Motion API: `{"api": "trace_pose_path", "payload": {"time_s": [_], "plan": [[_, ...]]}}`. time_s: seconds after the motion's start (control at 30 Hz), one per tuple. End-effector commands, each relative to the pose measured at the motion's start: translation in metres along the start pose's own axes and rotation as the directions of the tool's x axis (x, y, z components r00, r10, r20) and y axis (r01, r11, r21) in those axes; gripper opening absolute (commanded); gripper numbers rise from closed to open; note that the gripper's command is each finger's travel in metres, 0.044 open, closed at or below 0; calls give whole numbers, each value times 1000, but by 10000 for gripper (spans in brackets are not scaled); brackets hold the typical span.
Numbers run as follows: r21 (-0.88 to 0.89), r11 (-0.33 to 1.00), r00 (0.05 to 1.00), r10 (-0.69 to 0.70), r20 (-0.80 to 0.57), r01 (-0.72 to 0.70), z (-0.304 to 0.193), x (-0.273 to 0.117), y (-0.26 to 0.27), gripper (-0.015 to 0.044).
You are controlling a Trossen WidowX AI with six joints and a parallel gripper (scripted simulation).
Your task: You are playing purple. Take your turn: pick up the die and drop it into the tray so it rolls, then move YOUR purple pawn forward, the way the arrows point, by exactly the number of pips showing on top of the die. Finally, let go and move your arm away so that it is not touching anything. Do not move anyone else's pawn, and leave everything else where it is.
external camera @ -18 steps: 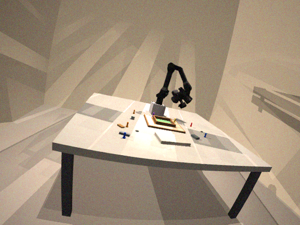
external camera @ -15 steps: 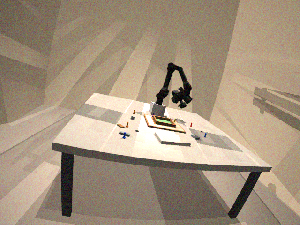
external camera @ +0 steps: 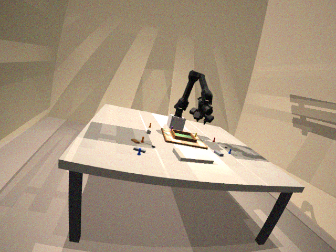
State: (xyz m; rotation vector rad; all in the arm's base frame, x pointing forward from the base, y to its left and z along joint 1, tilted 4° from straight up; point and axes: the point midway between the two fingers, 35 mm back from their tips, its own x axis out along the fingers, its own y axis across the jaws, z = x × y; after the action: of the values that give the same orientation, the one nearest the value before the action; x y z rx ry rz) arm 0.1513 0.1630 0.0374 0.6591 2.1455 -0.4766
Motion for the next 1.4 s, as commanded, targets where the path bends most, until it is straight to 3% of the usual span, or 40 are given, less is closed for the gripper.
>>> {"api": "trace_pose_path", "payload": {"time_s": [0.0, 0.23, 0.5, 0.8, 1.1, 1.37], "plan": [[-104, 992, 993, 86, 80, -78, 48, -28, 10, 275], [-286, 953, 953, 177, 248, -102, 144, -79, -3, 275], [-379, 925, 887, 191, 419, -20, 243, -127, -68, 275], [-431, 880, 823, 89, 561, 199, 322, -161, -169, 275], [-434, 873, 818, 75, 571, 223, 329, -164, -179, 275], [-434, 873, 818, 75, 570, 223, 343, -145, -177, 275]]}}
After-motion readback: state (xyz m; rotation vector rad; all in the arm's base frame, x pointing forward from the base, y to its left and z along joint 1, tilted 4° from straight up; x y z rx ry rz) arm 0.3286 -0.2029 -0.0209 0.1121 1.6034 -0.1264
